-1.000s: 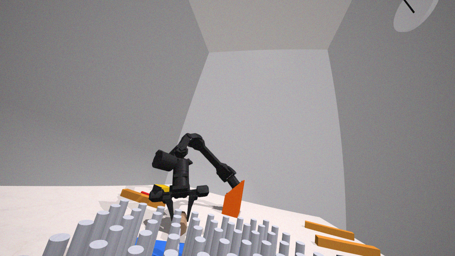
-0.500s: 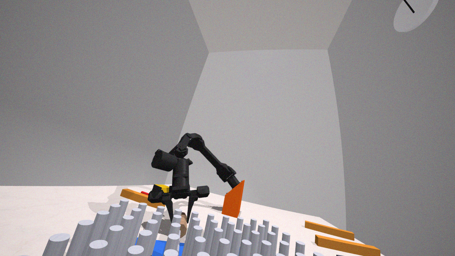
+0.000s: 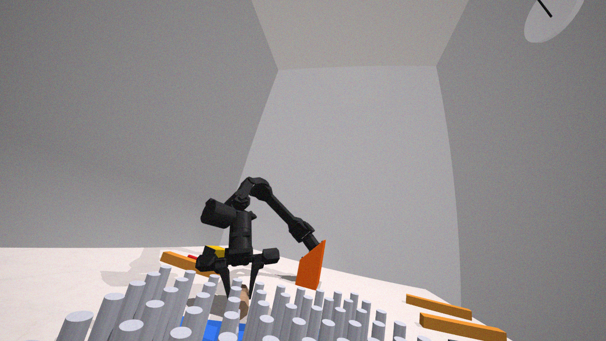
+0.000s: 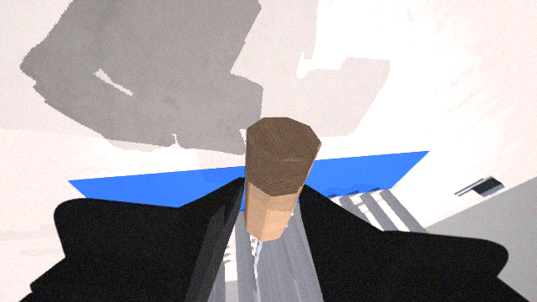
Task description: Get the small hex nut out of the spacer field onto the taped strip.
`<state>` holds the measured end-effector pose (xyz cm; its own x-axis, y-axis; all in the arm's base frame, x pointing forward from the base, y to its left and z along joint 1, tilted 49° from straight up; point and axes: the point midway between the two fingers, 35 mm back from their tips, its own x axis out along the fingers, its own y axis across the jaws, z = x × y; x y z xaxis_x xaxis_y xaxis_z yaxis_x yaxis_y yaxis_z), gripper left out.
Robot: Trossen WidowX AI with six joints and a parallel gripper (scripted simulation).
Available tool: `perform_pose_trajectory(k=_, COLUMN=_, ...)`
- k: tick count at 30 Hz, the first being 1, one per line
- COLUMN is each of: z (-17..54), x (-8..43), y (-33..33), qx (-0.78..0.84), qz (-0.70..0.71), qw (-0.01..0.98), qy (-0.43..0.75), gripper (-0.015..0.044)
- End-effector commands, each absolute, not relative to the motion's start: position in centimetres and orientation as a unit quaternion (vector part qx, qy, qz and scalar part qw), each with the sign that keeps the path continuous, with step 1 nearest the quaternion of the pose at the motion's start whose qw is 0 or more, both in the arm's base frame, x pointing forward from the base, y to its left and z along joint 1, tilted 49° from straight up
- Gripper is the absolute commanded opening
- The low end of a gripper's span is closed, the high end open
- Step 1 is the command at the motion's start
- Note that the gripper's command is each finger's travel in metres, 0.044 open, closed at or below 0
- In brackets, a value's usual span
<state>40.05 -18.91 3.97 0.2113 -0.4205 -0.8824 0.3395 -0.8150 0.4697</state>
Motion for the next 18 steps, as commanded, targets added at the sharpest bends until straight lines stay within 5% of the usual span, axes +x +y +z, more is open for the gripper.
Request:
perform_pose_trajectory(k=1, z=3.9, x=40.4, y=-18.8, qx=0.718, qz=-0.627, qw=0.302, qy=-0.028, gripper=0.0000)
perform_pose_trajectory(k=18, z=3.5, x=41.5, y=-18.6, qx=0.718, qz=-0.626, qw=0.302, qy=-0.028, gripper=0.0000)
